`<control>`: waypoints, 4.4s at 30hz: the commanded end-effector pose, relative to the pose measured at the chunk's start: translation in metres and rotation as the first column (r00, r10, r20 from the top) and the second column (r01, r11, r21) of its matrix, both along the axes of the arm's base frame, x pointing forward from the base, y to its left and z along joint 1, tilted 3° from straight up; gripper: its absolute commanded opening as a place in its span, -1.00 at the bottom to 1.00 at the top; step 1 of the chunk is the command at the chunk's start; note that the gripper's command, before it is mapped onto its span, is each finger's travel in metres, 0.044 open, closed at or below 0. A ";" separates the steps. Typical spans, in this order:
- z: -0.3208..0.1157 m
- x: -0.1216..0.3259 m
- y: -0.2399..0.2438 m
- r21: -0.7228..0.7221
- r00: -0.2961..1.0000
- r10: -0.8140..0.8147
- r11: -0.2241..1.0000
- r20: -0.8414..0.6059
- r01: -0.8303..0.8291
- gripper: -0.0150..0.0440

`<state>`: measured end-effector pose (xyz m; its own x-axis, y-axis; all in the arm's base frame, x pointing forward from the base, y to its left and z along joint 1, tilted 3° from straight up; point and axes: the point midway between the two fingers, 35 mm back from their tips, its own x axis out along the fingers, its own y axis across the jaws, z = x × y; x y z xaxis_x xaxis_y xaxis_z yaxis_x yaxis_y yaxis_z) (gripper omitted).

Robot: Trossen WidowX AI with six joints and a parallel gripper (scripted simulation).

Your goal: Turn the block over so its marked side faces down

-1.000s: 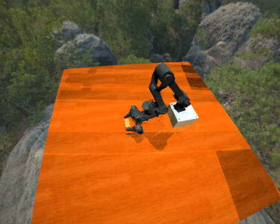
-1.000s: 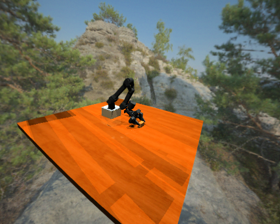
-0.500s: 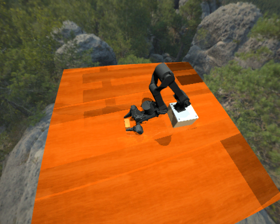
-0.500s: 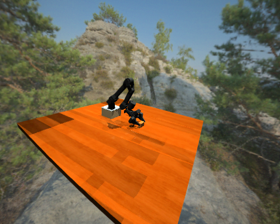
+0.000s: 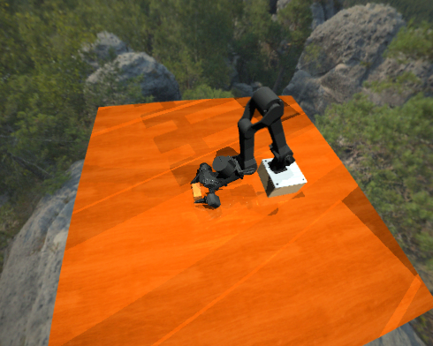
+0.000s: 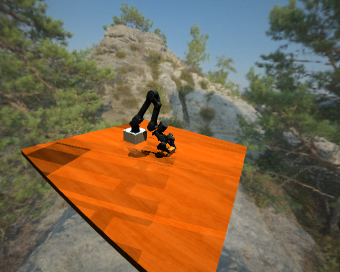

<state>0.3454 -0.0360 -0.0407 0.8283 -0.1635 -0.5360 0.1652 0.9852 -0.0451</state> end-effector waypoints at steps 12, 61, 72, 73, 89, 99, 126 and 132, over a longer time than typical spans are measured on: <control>0.073 -0.022 0.005 0.060 0.940 -0.011 0.998 -0.342 0.033 1.00; 0.067 0.012 -0.001 0.120 0.587 0.031 0.986 -0.809 0.113 1.00; 0.052 0.012 -0.001 0.120 0.587 0.031 0.986 -0.809 0.113 1.00; 0.052 0.012 -0.001 0.120 0.587 0.031 0.986 -0.809 0.113 1.00; 0.027 0.013 -0.003 0.119 0.586 0.031 0.986 -0.809 0.113 1.00; 0.020 0.013 -0.003 0.119 0.586 0.031 0.986 -0.809 0.113 0.64; 0.039 0.013 -0.002 0.120 0.586 0.031 0.986 -0.809 0.113 -0.36; 0.050 0.012 -0.002 0.120 0.587 0.031 0.986 -0.809 0.113 -0.49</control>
<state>0.3545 -0.0382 -0.0012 0.0204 -0.0521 -0.9984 0.1724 0.9839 -0.0478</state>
